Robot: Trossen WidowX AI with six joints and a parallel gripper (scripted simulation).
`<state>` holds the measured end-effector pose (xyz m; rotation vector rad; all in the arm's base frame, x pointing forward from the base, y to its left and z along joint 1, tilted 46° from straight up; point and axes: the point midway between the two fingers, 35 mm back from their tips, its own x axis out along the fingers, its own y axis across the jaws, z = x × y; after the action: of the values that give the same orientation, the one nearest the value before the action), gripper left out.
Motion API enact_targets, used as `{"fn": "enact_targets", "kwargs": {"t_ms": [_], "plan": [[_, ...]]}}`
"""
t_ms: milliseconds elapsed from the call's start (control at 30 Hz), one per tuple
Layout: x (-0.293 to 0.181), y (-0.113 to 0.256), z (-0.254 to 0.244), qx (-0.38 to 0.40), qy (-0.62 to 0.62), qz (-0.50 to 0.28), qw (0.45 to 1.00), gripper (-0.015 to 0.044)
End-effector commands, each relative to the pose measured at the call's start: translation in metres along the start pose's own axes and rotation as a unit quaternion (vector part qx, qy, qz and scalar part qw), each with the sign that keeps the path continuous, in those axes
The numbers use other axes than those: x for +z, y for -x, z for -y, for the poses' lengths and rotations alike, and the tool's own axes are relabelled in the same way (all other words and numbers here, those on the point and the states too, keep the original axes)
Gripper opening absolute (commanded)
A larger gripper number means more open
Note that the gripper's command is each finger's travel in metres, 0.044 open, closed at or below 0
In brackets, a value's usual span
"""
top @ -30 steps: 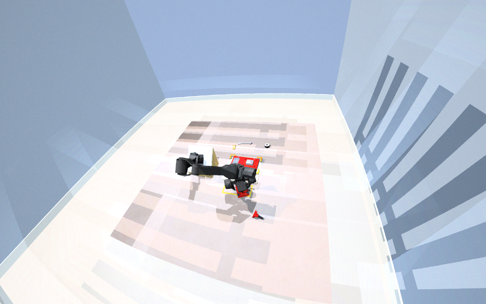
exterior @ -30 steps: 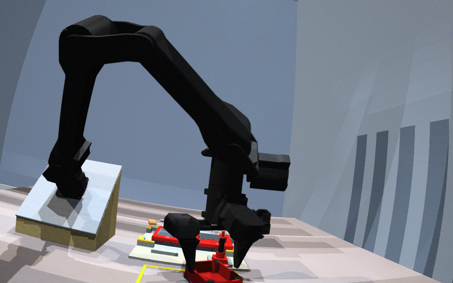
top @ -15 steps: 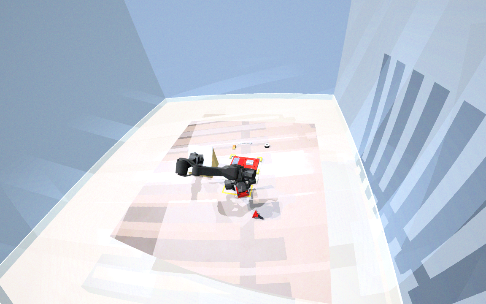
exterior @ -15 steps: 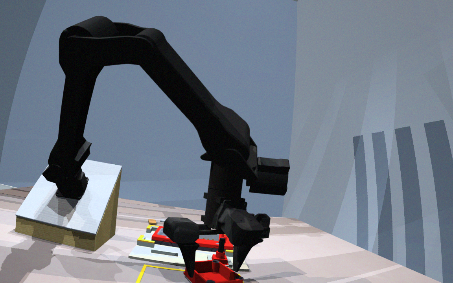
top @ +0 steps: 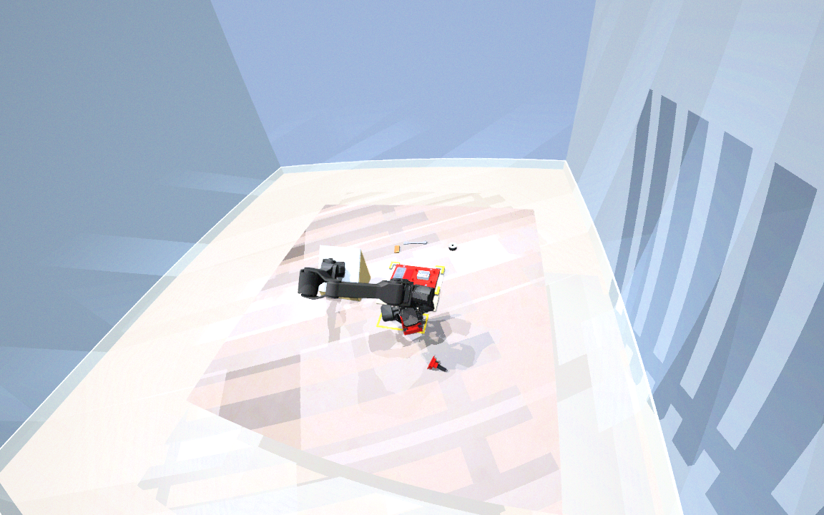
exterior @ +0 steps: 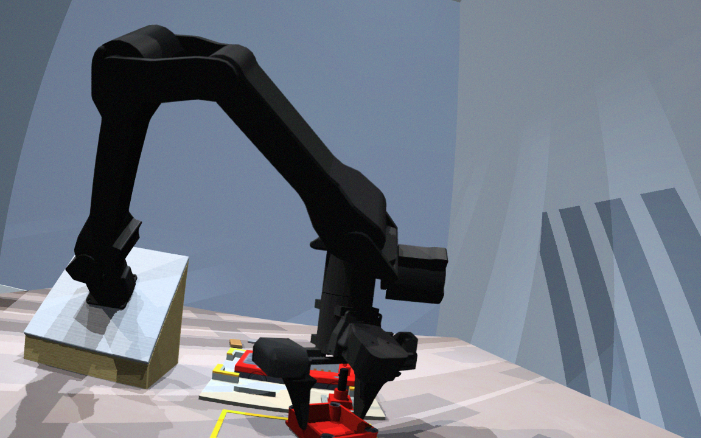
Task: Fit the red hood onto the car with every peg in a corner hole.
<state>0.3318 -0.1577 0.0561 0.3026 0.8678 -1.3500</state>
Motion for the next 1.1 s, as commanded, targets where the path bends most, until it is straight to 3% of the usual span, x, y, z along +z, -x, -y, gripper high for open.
{"fn": "enact_targets", "kwargs": {"t_ms": [0, 367, 1067], "plan": [[0.0, 0.0, 0.0, 0.0, 0.0, 0.0, 1.0, 0.0295], [0.0, 0.011, 0.0, 0.0, 0.0, 0.0, 1.0, 0.0006], [0.0, 0.067, -0.001, 0.001, 0.0, -0.001, 1.0, 0.0]]}}
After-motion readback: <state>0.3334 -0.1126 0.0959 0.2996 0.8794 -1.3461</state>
